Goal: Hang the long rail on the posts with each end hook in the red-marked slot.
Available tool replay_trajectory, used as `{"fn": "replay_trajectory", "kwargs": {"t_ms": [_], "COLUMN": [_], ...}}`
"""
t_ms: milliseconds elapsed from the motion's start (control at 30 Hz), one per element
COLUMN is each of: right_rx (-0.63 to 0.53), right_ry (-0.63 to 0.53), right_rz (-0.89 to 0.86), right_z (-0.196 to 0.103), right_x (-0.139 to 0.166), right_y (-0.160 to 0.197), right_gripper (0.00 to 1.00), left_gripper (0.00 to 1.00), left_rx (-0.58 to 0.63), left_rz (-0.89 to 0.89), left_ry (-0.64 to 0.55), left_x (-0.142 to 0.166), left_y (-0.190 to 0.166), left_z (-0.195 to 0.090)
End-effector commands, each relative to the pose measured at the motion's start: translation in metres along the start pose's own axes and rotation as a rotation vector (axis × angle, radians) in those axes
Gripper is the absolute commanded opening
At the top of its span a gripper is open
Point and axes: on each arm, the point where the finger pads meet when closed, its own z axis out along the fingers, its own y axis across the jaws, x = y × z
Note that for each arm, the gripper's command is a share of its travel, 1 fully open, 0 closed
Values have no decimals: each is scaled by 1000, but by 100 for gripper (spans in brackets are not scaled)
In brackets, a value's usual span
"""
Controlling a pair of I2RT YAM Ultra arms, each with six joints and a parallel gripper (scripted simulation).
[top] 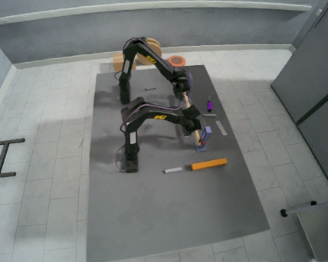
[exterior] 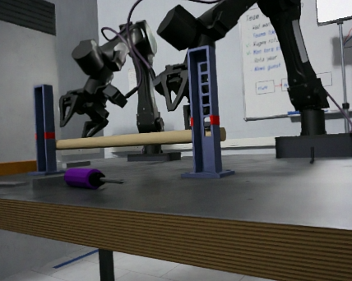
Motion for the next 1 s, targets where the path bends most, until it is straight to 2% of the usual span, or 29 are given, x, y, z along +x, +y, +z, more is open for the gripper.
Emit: {"fn": "replay_trajectory", "kwargs": {"t_ms": [0,67,167,300,600,667,700,833,967], "right_rx": [40,40,42,40,-32,-32,-32,-32,-20], "right_ry": [-12,-10,-5,-12,-4,-4,-4,-4,-7], "right_rz": [10,8,11,11,9,9,9,9,10], "right_z": [-18,-25,-45,-61,-45,-45,-45,-45,-45], "right_x": [-5,-2,-4,-5,1,1,1,1,1], "right_y": [-15,-23,-28,-29,-4,-4,-4,-4,-7], "right_gripper": [75,75,75,75,75,75,75,75,75], "left_gripper": [73,73,73,73,73,96,100,100,100], "left_rx": [22,22,-12,-1,-3,13,17,33,68], "left_rz": [2,2,-9,-18,-11,-42,-60,-129,-325], "left_ry": [16,17,1,2,0,5,0,-10,-12], "left_x": [3,3,-2,2,1,2,0,-6,-11], "left_y": [-14,-16,0,1,2,-2,-4,-8,-16], "left_z": [-16,-29,-51,-47,-43,-43,-43,-43,-41]}}
